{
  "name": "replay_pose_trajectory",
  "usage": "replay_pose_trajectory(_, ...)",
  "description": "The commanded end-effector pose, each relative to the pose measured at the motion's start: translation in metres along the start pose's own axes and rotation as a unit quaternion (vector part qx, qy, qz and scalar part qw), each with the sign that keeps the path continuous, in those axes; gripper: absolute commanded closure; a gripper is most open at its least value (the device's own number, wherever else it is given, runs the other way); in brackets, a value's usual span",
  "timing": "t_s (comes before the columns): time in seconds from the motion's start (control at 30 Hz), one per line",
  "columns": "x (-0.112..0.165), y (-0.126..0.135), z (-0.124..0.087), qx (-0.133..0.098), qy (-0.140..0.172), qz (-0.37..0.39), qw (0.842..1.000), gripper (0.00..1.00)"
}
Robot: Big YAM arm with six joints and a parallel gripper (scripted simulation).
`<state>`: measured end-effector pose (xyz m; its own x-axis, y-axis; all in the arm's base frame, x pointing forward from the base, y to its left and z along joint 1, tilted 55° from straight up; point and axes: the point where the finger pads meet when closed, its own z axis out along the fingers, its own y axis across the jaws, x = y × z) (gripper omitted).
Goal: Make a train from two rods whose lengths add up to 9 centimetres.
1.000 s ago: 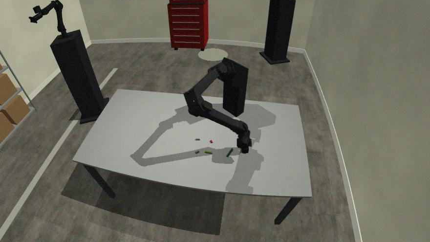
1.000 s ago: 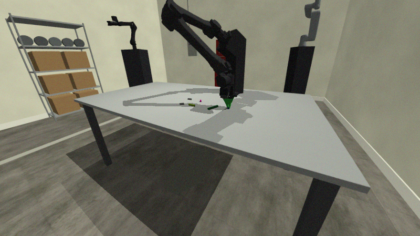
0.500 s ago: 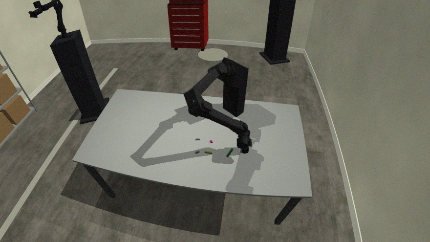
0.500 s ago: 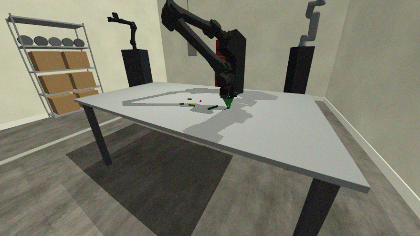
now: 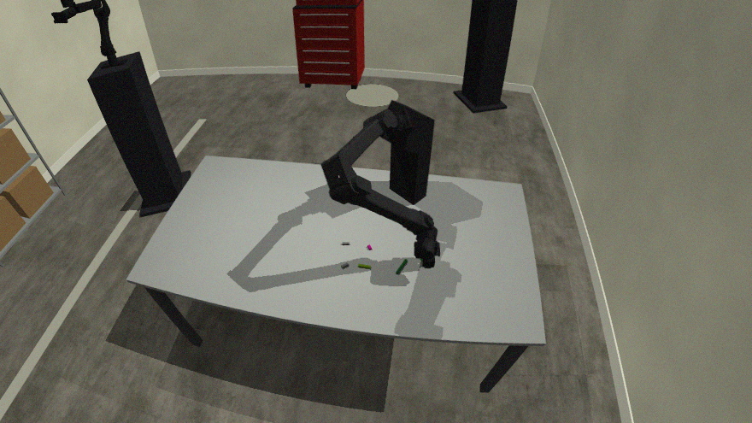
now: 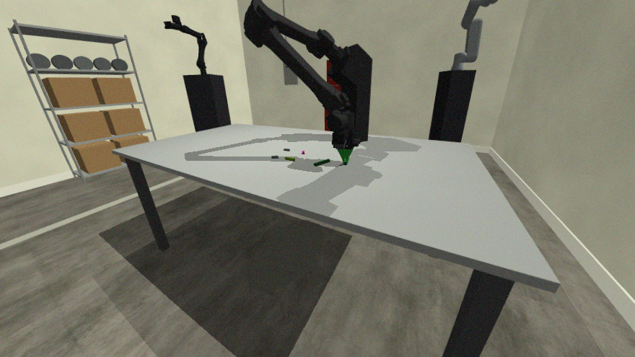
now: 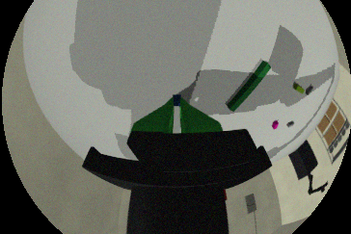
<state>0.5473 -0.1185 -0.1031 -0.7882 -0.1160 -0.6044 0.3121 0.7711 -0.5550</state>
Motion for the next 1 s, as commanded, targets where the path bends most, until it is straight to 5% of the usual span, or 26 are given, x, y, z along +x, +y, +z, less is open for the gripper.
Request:
replay_pose_trajectory(0.0, -0.003, 0.005, -0.017, -0.007, -0.009, 0.0, 1.0, 0.96)
replay_pose_trajectory(0.57, -0.002, 0.004, -0.106, -0.007, -0.007, -0.002, 1.0, 0.96)
replay_pose_trajectory(0.67, 0.0, 0.005, -0.111, -0.007, -0.006, -0.004, 1.0, 0.96)
replay_pose_trajectory(0.7, 0.012, -0.001, -0.098, 0.002, 0.011, -0.003, 1.0, 0.96)
replay_pose_trajectory(0.97, -0.006, -0.003, -0.105, 0.0, -0.006, 0.007, 1.0, 0.96)
